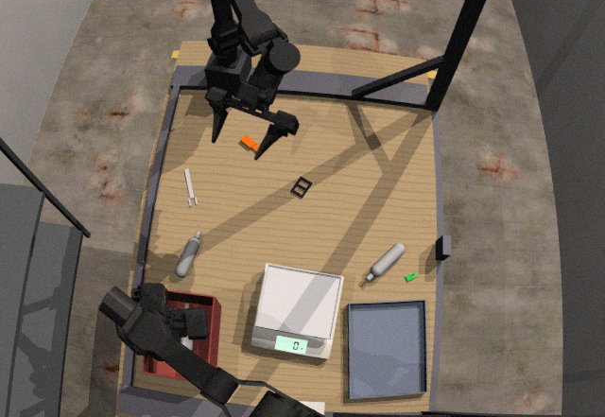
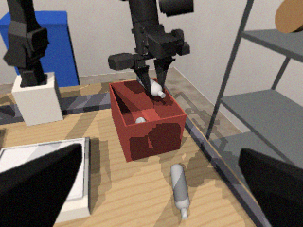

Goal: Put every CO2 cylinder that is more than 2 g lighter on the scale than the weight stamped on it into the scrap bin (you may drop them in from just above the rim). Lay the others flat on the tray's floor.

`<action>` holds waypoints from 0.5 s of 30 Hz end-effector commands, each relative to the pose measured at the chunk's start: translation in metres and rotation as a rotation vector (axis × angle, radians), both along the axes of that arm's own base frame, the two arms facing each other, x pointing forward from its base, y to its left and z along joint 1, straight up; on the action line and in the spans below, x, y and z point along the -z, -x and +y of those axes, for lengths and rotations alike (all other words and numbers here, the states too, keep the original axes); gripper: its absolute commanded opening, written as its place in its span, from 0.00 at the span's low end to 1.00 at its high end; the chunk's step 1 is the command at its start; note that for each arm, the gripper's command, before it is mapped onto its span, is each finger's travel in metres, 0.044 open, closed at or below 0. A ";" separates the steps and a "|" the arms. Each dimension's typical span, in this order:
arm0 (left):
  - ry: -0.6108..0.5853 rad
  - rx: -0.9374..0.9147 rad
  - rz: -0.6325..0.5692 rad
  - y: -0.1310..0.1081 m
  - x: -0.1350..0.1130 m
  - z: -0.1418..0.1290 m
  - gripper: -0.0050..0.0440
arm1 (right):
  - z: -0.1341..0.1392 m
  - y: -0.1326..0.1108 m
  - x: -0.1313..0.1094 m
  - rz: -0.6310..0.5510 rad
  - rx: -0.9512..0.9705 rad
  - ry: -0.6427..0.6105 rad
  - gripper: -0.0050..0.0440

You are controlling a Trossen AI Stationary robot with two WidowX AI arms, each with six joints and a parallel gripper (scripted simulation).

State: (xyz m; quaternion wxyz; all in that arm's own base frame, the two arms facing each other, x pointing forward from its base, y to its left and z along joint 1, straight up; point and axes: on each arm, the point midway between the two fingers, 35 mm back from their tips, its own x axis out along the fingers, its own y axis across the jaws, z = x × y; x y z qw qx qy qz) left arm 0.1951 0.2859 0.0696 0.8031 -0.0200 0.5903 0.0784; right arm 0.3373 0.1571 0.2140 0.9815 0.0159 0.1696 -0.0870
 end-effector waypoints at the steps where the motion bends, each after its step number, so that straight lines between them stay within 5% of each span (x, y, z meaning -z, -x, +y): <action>1: 0.042 0.080 0.013 0.003 0.008 -0.009 0.00 | 0.000 0.000 0.000 -0.005 0.007 -0.004 1.00; 14: 0.043 0.108 0.013 0.002 0.005 -0.013 0.00 | 0.000 0.000 -0.007 -0.016 0.004 -0.014 1.00; 15: 0.043 0.108 0.013 0.002 0.005 -0.013 0.15 | 0.000 0.000 -0.007 -0.016 0.004 -0.014 1.00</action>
